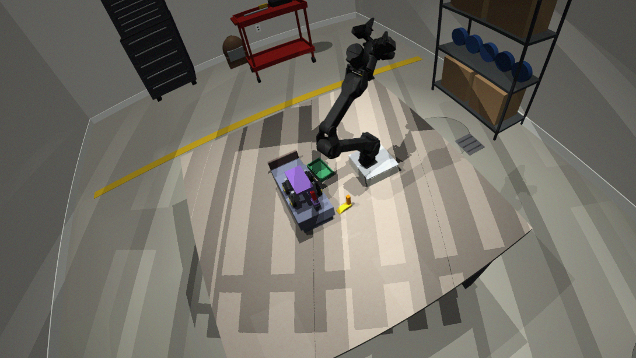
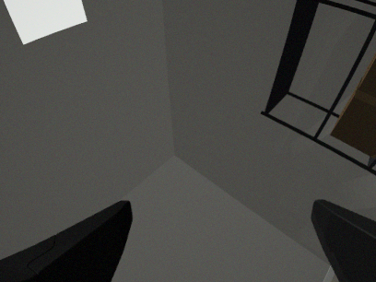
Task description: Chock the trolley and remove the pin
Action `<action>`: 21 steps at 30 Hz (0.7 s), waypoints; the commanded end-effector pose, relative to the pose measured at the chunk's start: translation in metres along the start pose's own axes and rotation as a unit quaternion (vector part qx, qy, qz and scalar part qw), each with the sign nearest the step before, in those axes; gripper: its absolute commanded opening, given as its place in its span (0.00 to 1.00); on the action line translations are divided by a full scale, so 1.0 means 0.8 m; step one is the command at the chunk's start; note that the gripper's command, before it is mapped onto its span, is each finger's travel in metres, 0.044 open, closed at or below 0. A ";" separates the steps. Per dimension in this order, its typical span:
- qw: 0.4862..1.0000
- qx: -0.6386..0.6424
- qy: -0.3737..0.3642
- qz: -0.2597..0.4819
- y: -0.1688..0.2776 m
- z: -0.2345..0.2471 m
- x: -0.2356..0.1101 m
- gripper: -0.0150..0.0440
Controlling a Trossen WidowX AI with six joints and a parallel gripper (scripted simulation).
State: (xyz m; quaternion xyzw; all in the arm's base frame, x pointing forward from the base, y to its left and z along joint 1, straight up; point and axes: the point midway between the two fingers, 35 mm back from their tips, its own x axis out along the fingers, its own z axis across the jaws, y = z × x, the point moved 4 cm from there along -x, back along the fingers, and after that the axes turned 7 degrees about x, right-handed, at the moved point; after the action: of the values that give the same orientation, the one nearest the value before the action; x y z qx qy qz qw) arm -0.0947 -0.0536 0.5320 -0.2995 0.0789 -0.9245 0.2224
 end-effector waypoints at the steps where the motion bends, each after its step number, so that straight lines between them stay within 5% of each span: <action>1: 1.000 0.000 0.001 0.002 0.000 -0.001 0.000 0.89; 8: 0.997 -0.002 0.022 0.068 0.023 -0.023 0.014 0.58; 21: 0.974 -0.025 0.043 0.221 0.092 -0.058 0.027 0.58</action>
State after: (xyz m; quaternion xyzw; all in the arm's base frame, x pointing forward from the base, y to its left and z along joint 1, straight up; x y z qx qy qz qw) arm -0.1110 -0.1172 0.4925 -0.2455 0.1594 -0.8742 0.3875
